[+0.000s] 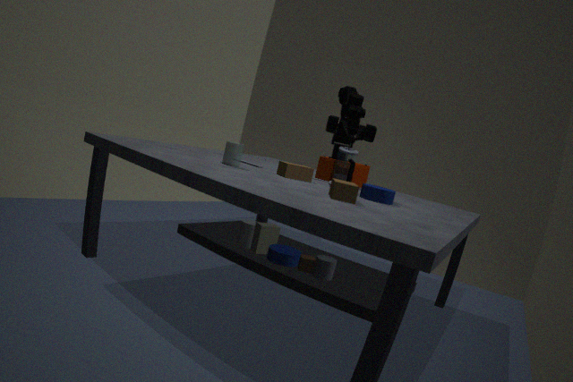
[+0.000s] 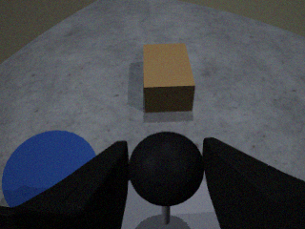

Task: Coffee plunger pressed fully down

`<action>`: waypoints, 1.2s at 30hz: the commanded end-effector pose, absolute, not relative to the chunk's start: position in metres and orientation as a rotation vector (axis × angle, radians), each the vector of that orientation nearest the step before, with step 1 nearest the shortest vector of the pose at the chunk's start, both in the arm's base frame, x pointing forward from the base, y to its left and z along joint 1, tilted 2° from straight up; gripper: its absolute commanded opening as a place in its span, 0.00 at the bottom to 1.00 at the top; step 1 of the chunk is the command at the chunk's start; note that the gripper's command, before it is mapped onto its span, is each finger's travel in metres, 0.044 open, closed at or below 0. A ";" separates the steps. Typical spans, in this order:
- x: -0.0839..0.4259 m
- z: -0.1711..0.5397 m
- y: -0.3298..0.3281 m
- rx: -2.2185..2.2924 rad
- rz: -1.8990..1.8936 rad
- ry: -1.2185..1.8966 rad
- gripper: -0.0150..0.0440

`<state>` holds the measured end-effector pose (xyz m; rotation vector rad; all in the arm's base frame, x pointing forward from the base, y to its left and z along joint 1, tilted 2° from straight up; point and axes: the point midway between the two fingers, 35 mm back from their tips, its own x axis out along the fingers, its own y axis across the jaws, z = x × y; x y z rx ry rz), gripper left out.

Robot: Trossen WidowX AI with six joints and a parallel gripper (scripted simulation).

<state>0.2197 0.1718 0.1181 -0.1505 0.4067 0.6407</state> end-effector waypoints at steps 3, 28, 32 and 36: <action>0.220 0.102 0.171 -0.176 0.640 0.458 0.47; 0.224 0.104 0.175 -0.176 0.640 0.458 0.47; 0.225 0.104 0.176 -0.176 0.640 0.458 0.47; 0.225 0.104 0.176 -0.176 0.640 0.458 0.47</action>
